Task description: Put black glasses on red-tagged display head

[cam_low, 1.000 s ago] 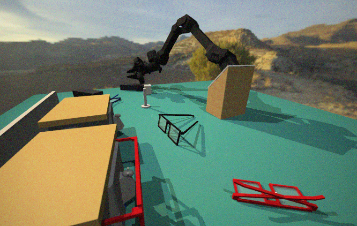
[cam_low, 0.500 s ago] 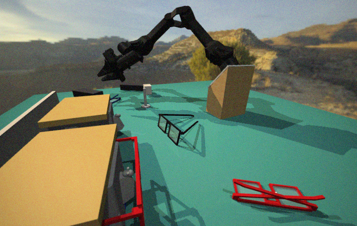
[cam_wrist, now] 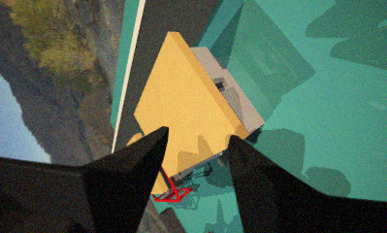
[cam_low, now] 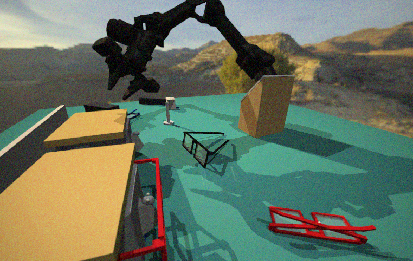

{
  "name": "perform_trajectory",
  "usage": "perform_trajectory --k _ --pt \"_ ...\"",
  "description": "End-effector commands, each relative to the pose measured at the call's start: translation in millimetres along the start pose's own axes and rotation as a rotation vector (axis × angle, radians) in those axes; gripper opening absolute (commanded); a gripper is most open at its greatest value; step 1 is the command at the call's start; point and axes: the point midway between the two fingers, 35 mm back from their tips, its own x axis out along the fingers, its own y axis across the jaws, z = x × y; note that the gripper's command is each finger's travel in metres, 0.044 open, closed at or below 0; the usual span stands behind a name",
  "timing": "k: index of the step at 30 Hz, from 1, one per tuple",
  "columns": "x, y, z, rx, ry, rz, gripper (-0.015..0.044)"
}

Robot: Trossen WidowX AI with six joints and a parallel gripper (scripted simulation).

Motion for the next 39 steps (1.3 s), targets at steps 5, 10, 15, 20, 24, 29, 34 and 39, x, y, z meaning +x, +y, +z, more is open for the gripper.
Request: perform_trajectory --k 5,10,15,20,24,29,34,39 --pt "25.8 -34.8 -101.1 0.260 0.048 -0.365 0.0200" --pt "21.1 -78.7 -154.6 0.397 -0.131 -0.637 0.0200" --pt "13.1 -97.5 -171.0 0.430 -0.269 -0.717 0.0200" --pt "15.7 -95.0 -172.6 0.430 -0.269 -0.717 0.0200" --pt "15.7 -95.0 -172.6 0.430 -0.269 -0.717 0.0120" --pt "15.7 -95.0 -172.6 0.430 -0.269 -0.717 0.0120" --pt "19.1 -97.2 -172.0 0.430 -0.269 -0.717 0.0120" --pt "25.9 -101.7 -170.8 0.430 -0.268 -0.717 0.0120"
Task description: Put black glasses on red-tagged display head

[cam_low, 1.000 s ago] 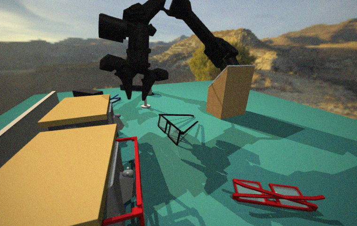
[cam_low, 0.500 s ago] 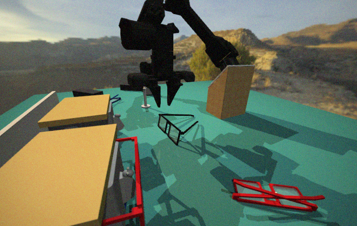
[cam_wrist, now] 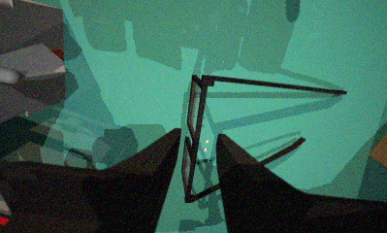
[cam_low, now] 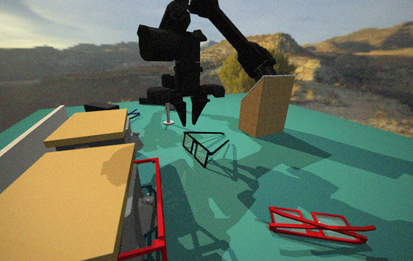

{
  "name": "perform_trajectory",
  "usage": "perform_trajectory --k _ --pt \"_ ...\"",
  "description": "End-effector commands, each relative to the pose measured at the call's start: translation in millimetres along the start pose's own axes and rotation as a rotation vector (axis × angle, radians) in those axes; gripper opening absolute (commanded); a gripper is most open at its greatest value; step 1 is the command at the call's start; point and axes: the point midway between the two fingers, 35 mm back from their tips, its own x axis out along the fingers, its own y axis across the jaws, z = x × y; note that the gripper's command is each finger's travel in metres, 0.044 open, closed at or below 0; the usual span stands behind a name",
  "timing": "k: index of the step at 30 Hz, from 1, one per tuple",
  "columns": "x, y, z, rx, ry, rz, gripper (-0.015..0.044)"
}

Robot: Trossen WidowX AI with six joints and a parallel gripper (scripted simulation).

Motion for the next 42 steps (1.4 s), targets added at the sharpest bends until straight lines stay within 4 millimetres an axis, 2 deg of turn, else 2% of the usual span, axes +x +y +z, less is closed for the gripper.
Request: perform_trajectory --k 1,29,42 --pt "8.3 -0.9 -0.3 -0.007 -0.006 -0.008 0.0120" --pt "53.7 2.6 0.3 -0.007 -0.010 -0.009 0.0120" --pt "54.8 -0.7 0.3 -0.008 -0.010 -0.009 0.0120"
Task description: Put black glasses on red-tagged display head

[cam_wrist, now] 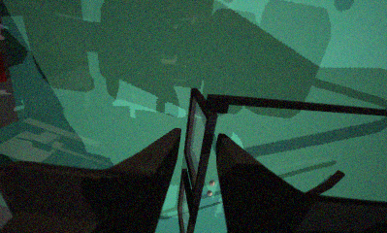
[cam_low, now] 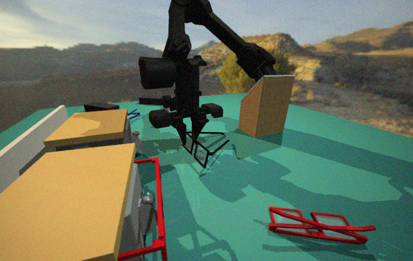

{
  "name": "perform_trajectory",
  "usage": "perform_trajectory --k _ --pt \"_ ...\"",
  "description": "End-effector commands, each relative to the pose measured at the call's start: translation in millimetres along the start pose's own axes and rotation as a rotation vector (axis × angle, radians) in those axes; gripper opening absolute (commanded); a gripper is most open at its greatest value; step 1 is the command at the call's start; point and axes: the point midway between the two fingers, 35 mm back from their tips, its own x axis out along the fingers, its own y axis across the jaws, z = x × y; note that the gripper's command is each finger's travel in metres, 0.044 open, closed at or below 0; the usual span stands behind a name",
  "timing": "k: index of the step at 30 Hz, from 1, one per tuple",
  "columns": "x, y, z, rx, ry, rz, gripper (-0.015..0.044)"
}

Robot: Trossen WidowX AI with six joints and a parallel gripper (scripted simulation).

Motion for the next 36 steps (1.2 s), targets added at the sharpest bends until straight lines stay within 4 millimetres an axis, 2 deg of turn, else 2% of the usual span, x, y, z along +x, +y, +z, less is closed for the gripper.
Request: perform_trajectory --k 1,17,23,27,36 --pt "0.7 -2.5 0.3 -0.005 -0.005 -0.002 0.0120" --pt "0.4 -1.1 -0.3 -0.001 0.000 -0.001 0.0000" --pt "-2.6 -0.5 -0.5 -0.001 0.001 -0.001 0.0000" --pt "-20.6 2.0 -1.9 -0.002 0.004 0.000 0.0000" --pt "-78.7 3.2 -4.6 -0.004 0.004 0.000 0.0000"
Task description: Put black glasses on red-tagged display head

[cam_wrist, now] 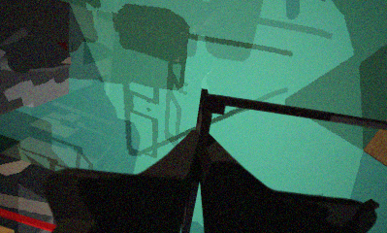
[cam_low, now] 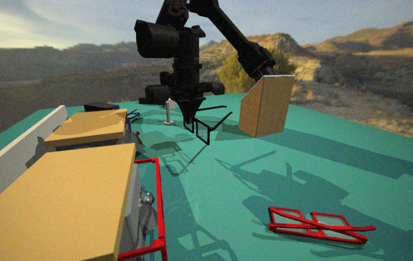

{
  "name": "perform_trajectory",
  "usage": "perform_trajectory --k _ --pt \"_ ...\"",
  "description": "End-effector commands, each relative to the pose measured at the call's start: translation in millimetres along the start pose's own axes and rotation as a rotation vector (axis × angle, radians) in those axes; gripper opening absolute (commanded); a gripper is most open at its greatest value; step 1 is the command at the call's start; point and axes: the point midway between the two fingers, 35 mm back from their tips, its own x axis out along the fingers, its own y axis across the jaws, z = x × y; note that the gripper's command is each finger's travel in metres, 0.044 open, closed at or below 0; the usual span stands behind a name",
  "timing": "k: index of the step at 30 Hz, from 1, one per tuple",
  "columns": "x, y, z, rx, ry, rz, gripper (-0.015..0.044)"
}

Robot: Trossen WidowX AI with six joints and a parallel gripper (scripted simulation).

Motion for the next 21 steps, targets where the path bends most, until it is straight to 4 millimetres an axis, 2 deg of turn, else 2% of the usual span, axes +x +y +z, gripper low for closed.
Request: perform_trajectory --k 1,4,10,13,21 --pt "-24.4 1.0 0.1 0.008 0.005 0.006 0.0000" --pt "-39.8 0.1 -0.1 0.008 0.001 0.006 0.0000" --pt "-41.1 3.7 5.5 0.026 0.006 0.005 0.0000" --pt "-41.6 11.1 20.7 0.057 0.017 0.004 0.0000" --pt "-41.7 29.5 77.6 0.163 0.043 0.004 0.0000"
